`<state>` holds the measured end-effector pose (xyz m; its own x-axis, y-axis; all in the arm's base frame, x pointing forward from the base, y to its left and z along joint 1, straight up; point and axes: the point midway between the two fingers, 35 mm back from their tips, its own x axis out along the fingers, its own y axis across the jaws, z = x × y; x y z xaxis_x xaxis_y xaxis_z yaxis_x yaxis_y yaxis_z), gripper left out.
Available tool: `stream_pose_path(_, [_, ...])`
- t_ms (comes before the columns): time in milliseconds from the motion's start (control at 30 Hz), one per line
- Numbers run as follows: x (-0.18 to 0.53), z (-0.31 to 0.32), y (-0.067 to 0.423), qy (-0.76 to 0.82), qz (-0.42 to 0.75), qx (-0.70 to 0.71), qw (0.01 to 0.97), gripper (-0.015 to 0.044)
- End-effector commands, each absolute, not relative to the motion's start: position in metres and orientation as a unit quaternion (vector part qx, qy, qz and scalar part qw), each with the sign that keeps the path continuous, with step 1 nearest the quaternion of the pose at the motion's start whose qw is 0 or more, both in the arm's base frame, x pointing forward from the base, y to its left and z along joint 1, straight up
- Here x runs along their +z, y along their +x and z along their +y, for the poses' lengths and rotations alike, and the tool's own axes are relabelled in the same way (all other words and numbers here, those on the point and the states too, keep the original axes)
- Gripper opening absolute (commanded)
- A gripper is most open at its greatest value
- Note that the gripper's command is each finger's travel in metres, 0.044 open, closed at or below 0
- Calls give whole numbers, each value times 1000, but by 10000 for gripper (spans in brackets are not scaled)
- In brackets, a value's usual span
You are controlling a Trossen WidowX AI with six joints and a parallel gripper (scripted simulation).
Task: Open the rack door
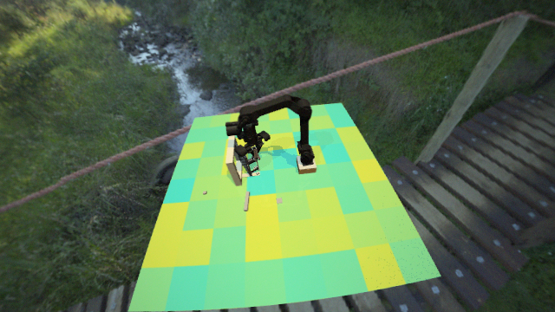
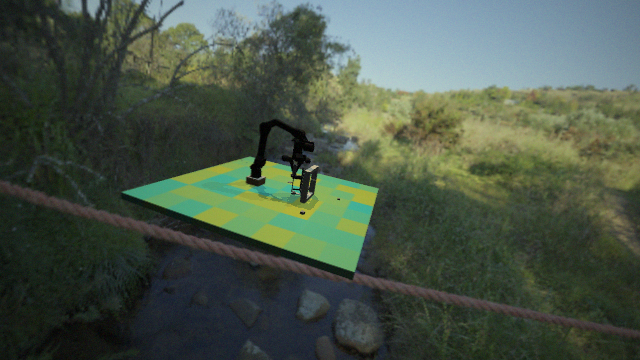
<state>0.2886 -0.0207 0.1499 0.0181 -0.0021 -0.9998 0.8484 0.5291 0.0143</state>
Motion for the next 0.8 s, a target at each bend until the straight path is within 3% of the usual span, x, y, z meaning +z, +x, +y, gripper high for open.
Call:
stream_pose_path(0, [150, -27, 284, 318, 623, -313, 642, 26])
stream_pose_path(767, [149, -64, 261, 207, 666, -208, 686, 26])
